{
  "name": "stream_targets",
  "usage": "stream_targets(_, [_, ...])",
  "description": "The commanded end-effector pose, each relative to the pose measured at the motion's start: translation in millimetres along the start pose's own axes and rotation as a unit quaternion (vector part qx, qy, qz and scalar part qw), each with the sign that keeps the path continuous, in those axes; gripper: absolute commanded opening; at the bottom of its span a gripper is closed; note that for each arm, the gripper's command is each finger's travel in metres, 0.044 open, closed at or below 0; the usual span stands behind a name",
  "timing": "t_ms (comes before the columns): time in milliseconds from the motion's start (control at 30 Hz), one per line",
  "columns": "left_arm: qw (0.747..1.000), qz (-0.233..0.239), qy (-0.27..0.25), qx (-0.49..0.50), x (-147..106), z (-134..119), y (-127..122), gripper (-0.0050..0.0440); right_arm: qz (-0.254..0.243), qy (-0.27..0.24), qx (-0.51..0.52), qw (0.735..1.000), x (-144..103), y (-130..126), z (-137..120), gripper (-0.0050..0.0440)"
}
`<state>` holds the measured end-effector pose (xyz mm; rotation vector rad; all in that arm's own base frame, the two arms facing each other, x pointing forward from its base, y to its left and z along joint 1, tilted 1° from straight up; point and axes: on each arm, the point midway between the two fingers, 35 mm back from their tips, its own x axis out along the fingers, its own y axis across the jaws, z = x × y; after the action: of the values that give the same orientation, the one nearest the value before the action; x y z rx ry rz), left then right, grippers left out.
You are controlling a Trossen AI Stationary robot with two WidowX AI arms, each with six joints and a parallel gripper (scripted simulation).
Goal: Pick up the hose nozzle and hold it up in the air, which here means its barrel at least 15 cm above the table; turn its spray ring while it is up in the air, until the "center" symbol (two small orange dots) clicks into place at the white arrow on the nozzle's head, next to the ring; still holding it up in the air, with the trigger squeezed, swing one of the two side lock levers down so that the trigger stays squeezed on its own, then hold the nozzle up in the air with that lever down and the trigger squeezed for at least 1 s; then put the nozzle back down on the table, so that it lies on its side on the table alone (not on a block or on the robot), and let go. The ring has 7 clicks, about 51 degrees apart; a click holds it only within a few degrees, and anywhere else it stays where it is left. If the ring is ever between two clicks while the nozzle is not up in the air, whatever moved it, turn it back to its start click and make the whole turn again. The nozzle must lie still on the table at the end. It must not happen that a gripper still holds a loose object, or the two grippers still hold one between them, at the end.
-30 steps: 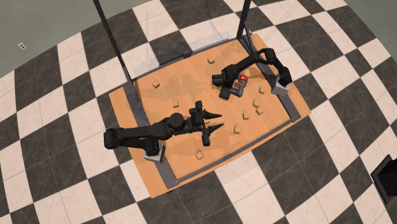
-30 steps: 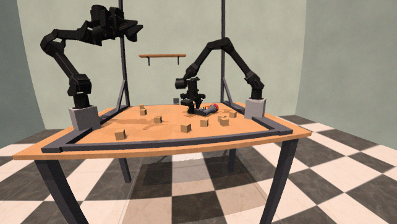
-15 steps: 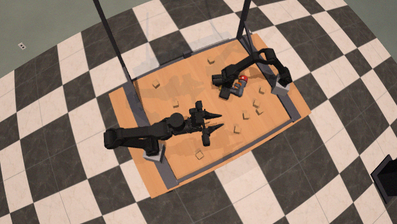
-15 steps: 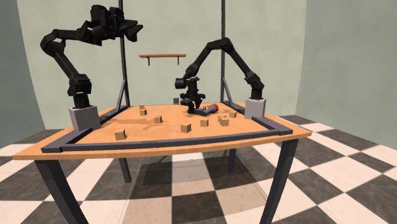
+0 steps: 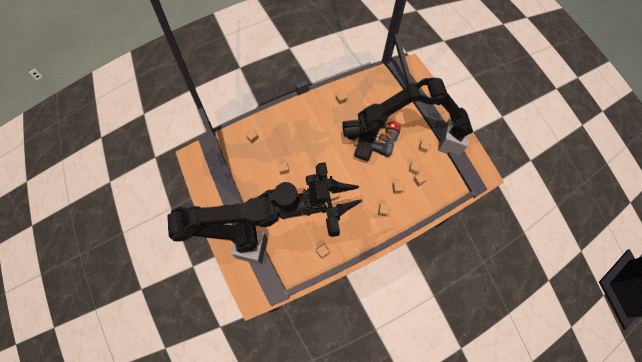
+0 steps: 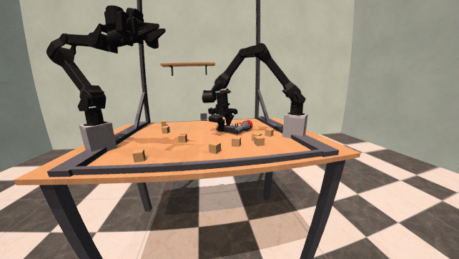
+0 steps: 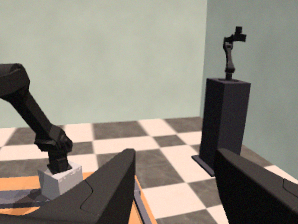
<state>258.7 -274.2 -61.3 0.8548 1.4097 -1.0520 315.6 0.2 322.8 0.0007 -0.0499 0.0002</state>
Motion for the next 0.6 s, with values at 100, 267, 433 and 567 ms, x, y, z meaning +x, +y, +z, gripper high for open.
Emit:
stream_targets(100, [1.000,0.006,-0.009,0.001,-13,5,2,0.0238,-0.001,-0.008,-0.001,1.000,-1,0,6,0.0171])
stream_targets(267, [1.000,0.008,-0.013,0.001,-22,6,2,0.0238,-0.001,-0.008,-0.001,1.000,-1,0,6,0.0171])
stream_targets(433, [1.000,0.007,-0.012,0.001,-18,6,2,0.0238,-0.001,-0.008,-0.001,1.000,-1,0,6,0.0171])
stream_targets(567, [1.000,0.009,-0.015,0.002,-45,7,3,0.0238,-0.001,-0.008,-0.001,1.000,-1,0,6,0.0171])
